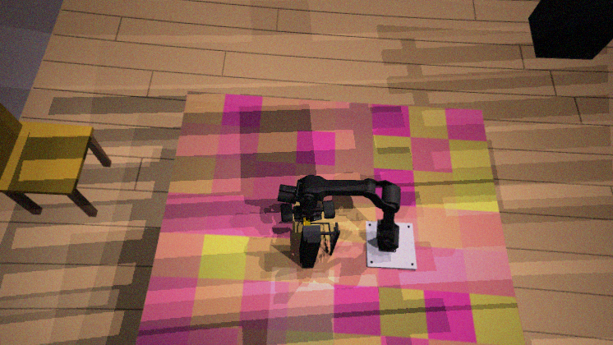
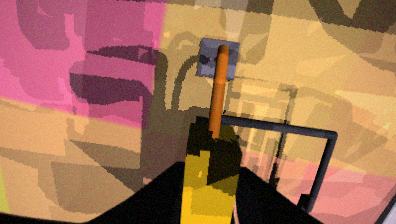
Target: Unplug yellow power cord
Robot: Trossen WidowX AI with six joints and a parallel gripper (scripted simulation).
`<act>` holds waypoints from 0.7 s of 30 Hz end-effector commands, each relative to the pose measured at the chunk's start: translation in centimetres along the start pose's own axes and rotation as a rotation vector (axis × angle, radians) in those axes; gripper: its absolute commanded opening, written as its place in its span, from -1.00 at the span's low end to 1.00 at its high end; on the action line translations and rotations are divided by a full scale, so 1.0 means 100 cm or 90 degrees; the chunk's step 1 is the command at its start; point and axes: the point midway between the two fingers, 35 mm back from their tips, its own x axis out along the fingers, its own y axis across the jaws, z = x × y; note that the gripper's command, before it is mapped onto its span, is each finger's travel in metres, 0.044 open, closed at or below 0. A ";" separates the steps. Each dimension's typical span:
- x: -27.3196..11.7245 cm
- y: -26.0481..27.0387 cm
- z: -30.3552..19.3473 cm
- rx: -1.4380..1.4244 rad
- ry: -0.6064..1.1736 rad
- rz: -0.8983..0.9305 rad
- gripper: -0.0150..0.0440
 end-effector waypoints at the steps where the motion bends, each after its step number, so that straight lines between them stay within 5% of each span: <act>1: -0.005 -0.003 0.033 0.024 -0.046 -0.001 -0.49; 5: -0.006 -0.005 0.039 0.024 -0.047 -0.001 -0.49; 21: -0.008 -0.004 0.041 0.026 -0.048 -0.002 0.93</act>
